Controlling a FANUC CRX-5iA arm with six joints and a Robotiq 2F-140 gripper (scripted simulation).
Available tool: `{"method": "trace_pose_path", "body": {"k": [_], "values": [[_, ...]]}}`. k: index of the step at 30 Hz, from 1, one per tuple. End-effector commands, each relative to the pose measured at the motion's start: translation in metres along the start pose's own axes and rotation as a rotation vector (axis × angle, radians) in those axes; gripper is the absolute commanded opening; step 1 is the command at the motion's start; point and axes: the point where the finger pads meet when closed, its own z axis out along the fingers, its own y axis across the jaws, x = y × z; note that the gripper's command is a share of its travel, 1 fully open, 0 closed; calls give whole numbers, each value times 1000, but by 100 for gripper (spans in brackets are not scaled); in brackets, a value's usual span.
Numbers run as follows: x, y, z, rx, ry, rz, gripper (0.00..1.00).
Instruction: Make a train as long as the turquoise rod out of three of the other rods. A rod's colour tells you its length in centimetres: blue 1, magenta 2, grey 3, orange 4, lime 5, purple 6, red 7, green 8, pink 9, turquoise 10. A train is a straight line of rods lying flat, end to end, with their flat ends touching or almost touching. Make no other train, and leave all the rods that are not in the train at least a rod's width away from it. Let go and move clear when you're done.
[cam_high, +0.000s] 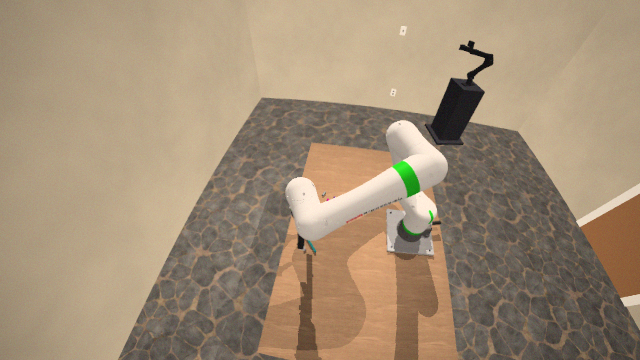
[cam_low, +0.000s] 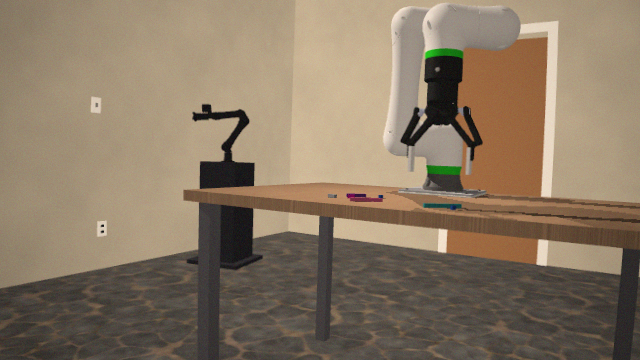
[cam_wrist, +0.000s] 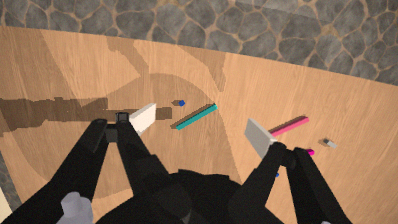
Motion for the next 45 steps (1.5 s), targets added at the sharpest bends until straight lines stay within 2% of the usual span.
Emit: {"method": "trace_pose_path", "body": {"k": [1,5,7,18,26,27,45], "values": [[0,-9,-1,7,-4,-167,100],[0,-12,-2,7,-4,-232,100],[0,-19,-3,7,-4,-353,100],[-1,-38,-5,8,-2,-685,100],[-1,-40,-6,8,-2,-728,100],[-1,-40,-6,8,-2,-728,15],[-1,-40,-6,8,-2,-728,15]]}}
